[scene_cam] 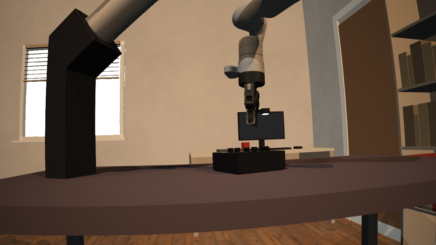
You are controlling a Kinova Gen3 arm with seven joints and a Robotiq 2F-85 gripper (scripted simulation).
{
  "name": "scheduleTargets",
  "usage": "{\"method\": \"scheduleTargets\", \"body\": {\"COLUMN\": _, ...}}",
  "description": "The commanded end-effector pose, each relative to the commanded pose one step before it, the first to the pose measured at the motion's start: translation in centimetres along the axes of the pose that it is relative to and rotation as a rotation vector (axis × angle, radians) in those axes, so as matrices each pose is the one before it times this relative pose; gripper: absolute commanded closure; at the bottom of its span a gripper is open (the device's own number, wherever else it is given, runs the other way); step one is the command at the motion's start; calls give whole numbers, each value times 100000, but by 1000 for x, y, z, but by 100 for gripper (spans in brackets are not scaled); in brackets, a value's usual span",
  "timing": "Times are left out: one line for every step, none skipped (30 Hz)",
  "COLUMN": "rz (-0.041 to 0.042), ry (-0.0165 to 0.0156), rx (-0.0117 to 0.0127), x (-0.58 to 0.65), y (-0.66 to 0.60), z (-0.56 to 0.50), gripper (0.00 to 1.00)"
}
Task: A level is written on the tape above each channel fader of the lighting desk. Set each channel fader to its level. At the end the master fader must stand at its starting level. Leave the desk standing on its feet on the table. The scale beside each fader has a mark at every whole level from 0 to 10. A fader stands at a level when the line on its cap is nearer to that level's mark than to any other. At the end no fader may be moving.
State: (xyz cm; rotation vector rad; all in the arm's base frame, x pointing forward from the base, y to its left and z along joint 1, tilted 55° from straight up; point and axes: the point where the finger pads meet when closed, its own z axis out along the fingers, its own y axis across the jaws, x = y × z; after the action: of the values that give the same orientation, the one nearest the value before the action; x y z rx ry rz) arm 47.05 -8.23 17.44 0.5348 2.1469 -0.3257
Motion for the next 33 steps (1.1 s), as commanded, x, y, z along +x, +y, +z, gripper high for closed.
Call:
{"method": "scheduleTargets", "body": {"rz": -14952, "ry": 122, "rx": -1679, "x": 329, "y": 1057, "z": -604, "gripper": 0}}
{"method": "scheduleTargets", "body": {"rz": -5826, "ry": 79, "rx": -193, "x": 135, "y": 149, "z": -111, "gripper": 0}}
{"method": "scheduleTargets", "body": {"rz": 0, "ry": 0, "rx": 0, "x": 0, "y": 0, "z": 0, "gripper": 0}}
{"method": "scheduleTargets", "body": {"rz": 0, "ry": 0, "rx": 0, "x": 0, "y": 0, "z": 0, "gripper": 0}}
{"method": "scheduleTargets", "body": {"rz": -5893, "ry": 62, "rx": -186, "x": 124, "y": 154, "z": -116, "gripper": 0}}
{"method": "scheduleTargets", "body": {"rz": -5948, "ry": 45, "rx": -177, "x": 112, "y": 157, "z": -122, "gripper": 0}}
{"method": "scheduleTargets", "body": {"rz": -5990, "ry": 28, "rx": -165, "x": 99, "y": 159, "z": -127, "gripper": 0}}
{"method": "scheduleTargets", "body": {"rz": -6019, "ry": 12, "rx": -152, "x": 86, "y": 159, "z": -132, "gripper": 0}}
{"method": "scheduleTargets", "body": {"rz": -6035, "ry": -3, "rx": -137, "x": 73, "y": 158, "z": -137, "gripper": 0}}
{"method": "scheduleTargets", "body": {"rz": -6038, "ry": -17, "rx": -120, "x": 60, "y": 156, "z": -141, "gripper": 0}}
{"method": "scheduleTargets", "body": {"rz": -6028, "ry": -30, "rx": -102, "x": 48, "y": 153, "z": -145, "gripper": 0}}
{"method": "scheduleTargets", "body": {"rz": -6004, "ry": -41, "rx": -82, "x": 35, "y": 148, "z": -149, "gripper": 0}}
{"method": "scheduleTargets", "body": {"rz": -5968, "ry": -50, "rx": -62, "x": 24, "y": 142, "z": -153, "gripper": 0}}
{"method": "scheduleTargets", "body": {"rz": -5919, "ry": -58, "rx": -42, "x": 13, "y": 136, "z": -156, "gripper": 0}}
{"method": "scheduleTargets", "body": {"rz": -5857, "ry": -63, "rx": -21, "x": 3, "y": 128, "z": -159, "gripper": 0}}
{"method": "scheduleTargets", "body": {"rz": -5783, "ry": -67, "rx": 0, "x": -7, "y": 120, "z": -161, "gripper": 0}}
{"method": "scheduleTargets", "body": {"rz": -5697, "ry": -68, "rx": 21, "x": -15, "y": 111, "z": -163, "gripper": 0}}
{"method": "scheduleTargets", "body": {"rz": -5599, "ry": -68, "rx": 41, "x": -22, "y": 101, "z": -165, "gripper": 0}}
{"method": "scheduleTargets", "body": {"rz": -5489, "ry": -67, "rx": 60, "x": -28, "y": 92, "z": -165, "gripper": 0}}
{"method": "scheduleTargets", "body": {"rz": 0, "ry": 0, "rx": 0, "x": 0, "y": 0, "z": 0, "gripper": 0}}
{"method": "scheduleTargets", "body": {"rz": 0, "ry": 0, "rx": 0, "x": 0, "y": 0, "z": 0, "gripper": 0}}
{"method": "scheduleTargets", "body": {"rz": -5369, "ry": -63, "rx": 78, "x": -33, "y": 82, "z": -166, "gripper": 0}}
{"method": "scheduleTargets", "body": {"rz": -5238, "ry": -59, "rx": 94, "x": -36, "y": 72, "z": -165, "gripper": 0}}
{"method": "scheduleTargets", "body": {"rz": -5097, "ry": -53, "rx": 109, "x": -39, "y": 63, "z": -164, "gripper": 0}}
{"method": "scheduleTargets", "body": {"rz": -4947, "ry": -47, "rx": 122, "x": -41, "y": 54, "z": -163, "gripper": 0}}
{"method": "scheduleTargets", "body": {"rz": -4787, "ry": -39, "rx": 133, "x": -42, "y": 45, "z": -161, "gripper": 0}}
{"method": "scheduleTargets", "body": {"rz": -4619, "ry": -32, "rx": 143, "x": -42, "y": 37, "z": -158, "gripper": 0}}
{"method": "scheduleTargets", "body": {"rz": -4444, "ry": -24, "rx": 150, "x": -42, "y": 29, "z": -155, "gripper": 0}}
{"method": "scheduleTargets", "body": {"rz": -4262, "ry": -16, "rx": 156, "x": -40, "y": 22, "z": -151, "gripper": 0}}
{"method": "scheduleTargets", "body": {"rz": -4073, "ry": -8, "rx": 159, "x": -39, "y": 16, "z": -147, "gripper": 0}}
{"method": "scheduleTargets", "body": {"rz": -3879, "ry": -1, "rx": 161, "x": -37, "y": 10, "z": -142, "gripper": 0}}
{"method": "scheduleTargets", "body": {"rz": -3679, "ry": 6, "rx": 161, "x": -35, "y": 5, "z": -137, "gripper": 0}}
{"method": "scheduleTargets", "body": {"rz": -3476, "ry": 12, "rx": 159, "x": -32, "y": 1, "z": -131, "gripper": 0}}
